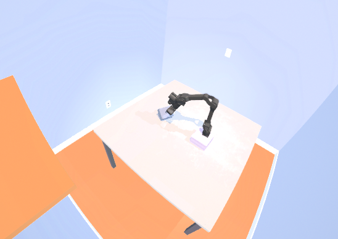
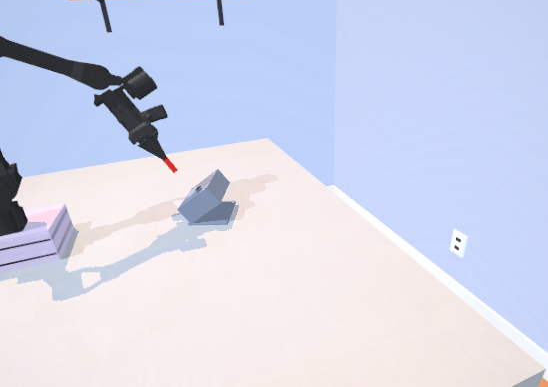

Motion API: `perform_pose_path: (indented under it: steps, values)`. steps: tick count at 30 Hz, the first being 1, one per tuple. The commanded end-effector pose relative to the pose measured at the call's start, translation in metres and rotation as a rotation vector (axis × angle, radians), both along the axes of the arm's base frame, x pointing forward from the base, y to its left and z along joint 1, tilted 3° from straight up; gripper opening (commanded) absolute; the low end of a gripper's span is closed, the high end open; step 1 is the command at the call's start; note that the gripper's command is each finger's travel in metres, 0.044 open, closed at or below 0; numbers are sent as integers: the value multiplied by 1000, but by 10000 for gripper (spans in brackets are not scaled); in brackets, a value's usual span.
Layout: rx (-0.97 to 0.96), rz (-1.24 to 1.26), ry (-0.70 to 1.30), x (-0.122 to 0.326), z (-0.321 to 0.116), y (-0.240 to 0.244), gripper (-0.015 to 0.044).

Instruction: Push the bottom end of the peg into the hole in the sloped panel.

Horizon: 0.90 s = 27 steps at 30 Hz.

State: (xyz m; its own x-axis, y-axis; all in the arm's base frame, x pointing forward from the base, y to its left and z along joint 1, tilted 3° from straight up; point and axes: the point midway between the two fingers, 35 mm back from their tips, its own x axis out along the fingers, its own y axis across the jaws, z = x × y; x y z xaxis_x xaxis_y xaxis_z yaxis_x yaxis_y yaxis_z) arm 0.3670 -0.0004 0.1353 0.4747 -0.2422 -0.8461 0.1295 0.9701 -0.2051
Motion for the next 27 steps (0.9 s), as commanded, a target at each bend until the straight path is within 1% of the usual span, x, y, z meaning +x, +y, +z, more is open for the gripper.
perform_pose_path:
  steps: [1, 27]
  values:
    - [-15, 19, -14, 1, 2, 5, 0]
    - [-35, 55, -43, 30, -32, 3, 0]
